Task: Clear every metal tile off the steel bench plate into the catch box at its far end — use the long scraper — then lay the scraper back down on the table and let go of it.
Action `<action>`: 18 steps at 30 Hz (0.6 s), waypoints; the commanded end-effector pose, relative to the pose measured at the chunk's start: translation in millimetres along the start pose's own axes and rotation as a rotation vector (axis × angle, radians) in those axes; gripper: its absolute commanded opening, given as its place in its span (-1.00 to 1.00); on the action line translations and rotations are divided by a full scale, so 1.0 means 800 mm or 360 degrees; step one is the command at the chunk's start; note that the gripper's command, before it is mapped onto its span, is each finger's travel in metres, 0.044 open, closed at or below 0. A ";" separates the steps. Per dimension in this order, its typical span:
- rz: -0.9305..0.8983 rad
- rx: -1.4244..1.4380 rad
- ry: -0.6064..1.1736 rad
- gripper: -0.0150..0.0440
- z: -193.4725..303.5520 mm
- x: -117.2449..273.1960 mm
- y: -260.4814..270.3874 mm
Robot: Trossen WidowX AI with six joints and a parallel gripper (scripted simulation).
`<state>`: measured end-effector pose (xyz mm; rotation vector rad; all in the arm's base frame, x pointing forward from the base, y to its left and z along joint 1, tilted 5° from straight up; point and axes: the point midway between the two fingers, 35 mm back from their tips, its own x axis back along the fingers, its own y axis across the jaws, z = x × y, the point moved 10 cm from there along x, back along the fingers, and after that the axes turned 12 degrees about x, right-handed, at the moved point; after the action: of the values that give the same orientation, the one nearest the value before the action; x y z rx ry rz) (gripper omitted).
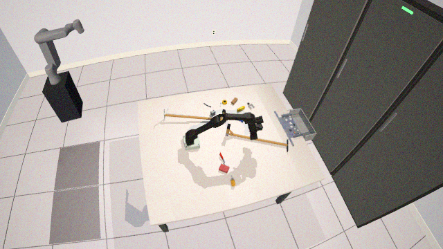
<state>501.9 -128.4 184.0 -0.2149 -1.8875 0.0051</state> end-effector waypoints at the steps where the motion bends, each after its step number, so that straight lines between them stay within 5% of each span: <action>1: -0.0042 0.0043 0.0104 -0.49 0.012 0.012 -0.009; 18: -0.0072 0.0074 0.0188 -0.49 0.024 -0.004 -0.013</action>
<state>482.3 -136.9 186.2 -0.1479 -1.7839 0.0075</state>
